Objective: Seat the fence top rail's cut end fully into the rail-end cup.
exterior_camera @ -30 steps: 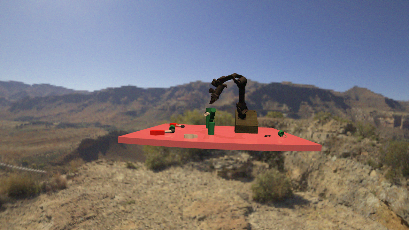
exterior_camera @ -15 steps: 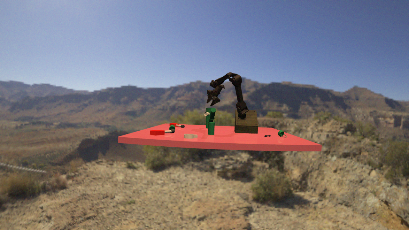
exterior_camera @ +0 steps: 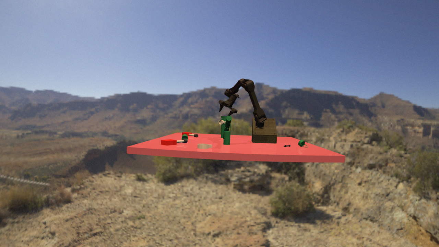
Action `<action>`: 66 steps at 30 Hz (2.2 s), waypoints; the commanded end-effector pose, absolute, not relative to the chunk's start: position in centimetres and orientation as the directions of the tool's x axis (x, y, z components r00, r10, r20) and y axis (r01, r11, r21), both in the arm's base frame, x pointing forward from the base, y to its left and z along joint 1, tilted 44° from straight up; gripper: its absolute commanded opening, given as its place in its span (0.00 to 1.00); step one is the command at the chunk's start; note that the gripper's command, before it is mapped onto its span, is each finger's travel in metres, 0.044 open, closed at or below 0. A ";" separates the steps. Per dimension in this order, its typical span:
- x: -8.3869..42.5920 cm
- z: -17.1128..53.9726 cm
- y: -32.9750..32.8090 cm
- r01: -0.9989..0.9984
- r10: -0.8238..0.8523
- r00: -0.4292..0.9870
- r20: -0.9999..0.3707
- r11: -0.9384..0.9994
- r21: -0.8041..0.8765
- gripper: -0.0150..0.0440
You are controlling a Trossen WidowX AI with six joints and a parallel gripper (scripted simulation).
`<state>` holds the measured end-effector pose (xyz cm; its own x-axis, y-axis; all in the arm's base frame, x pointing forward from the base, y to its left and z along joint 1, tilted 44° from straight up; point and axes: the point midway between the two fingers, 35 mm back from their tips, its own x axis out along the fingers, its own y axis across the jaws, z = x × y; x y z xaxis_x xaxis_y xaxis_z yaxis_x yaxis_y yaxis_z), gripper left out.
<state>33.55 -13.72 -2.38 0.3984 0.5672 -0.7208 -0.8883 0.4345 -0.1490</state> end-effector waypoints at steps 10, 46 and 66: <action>33.6 -4.8 -12.9 -0.906 0.561 0.395 -0.728 0.371 -0.206 1.00; 35.2 -9.3 -9.2 -0.905 0.561 0.395 -0.727 0.371 -0.206 1.00; 36.1 -11.1 -7.6 -0.905 0.563 0.397 -0.725 0.371 -0.207 0.91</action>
